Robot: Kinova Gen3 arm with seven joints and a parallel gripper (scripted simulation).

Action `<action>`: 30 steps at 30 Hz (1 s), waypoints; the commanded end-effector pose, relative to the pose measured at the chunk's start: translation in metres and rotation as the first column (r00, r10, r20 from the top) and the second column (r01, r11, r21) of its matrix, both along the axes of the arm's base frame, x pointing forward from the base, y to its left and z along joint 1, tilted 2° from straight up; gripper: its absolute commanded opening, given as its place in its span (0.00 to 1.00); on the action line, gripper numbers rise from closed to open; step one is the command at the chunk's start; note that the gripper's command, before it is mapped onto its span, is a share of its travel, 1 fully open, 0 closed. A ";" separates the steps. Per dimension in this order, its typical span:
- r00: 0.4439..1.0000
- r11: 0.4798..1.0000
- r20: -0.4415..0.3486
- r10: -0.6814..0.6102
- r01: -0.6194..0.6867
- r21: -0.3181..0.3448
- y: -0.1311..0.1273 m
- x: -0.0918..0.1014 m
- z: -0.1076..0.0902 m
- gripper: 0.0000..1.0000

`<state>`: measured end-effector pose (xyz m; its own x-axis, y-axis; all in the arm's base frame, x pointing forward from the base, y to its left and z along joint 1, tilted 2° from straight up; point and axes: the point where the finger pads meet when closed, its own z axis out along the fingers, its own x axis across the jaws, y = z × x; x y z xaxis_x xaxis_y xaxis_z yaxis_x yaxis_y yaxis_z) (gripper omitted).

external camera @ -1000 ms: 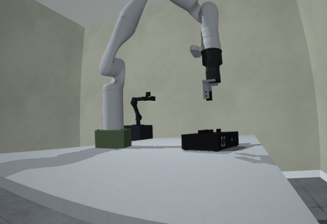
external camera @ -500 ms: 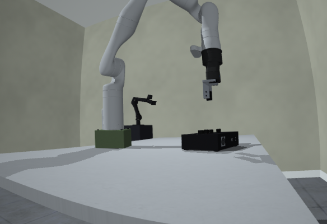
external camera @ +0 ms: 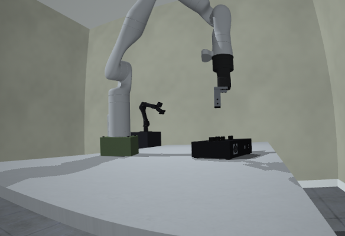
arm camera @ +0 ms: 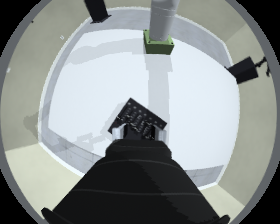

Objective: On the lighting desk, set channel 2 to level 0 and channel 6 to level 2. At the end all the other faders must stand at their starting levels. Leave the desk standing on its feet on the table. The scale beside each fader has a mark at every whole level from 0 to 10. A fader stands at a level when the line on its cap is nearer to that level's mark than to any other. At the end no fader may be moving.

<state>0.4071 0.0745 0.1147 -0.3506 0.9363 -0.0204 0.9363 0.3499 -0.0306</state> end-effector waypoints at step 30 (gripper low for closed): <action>0.522 0.537 -0.126 0.844 -0.818 0.208 -0.011 -0.058 -0.043 1.00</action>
